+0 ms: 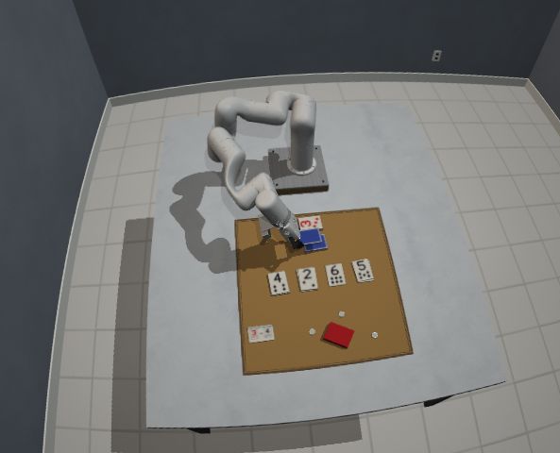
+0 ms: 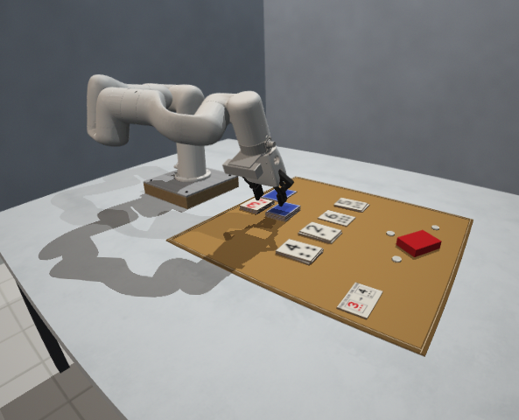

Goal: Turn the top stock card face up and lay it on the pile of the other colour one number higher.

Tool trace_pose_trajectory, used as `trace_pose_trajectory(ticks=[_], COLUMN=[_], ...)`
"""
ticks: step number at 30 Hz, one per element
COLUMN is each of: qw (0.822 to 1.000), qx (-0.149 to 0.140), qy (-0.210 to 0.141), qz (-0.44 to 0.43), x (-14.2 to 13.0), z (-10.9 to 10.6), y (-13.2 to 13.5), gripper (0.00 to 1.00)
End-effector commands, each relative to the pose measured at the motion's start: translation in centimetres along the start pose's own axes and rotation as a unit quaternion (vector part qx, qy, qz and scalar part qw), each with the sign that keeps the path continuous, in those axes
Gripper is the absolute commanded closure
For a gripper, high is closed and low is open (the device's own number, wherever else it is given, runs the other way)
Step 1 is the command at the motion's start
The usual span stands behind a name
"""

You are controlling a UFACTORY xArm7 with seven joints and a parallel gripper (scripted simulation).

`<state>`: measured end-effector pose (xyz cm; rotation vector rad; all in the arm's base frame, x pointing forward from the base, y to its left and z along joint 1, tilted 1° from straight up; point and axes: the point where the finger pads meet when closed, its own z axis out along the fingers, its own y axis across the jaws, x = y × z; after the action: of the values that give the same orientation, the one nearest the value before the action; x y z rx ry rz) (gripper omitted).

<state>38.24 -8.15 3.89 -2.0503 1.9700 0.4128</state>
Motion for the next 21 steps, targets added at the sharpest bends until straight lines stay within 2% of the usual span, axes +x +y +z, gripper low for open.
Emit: trace_pose_trajectory(ticks=[1,8,21], qw=[1.000,1.000,1.000], qx=[0.002,0.002,0.002], qy=[0.001,0.001,0.001], qz=[0.000,0.000,0.000], x=[-0.7,-1.3,-1.8], z=[-1.8,-3.4,-4.6], y=[-0.1,0.0,0.0], gripper=[0.26,0.26,0.26])
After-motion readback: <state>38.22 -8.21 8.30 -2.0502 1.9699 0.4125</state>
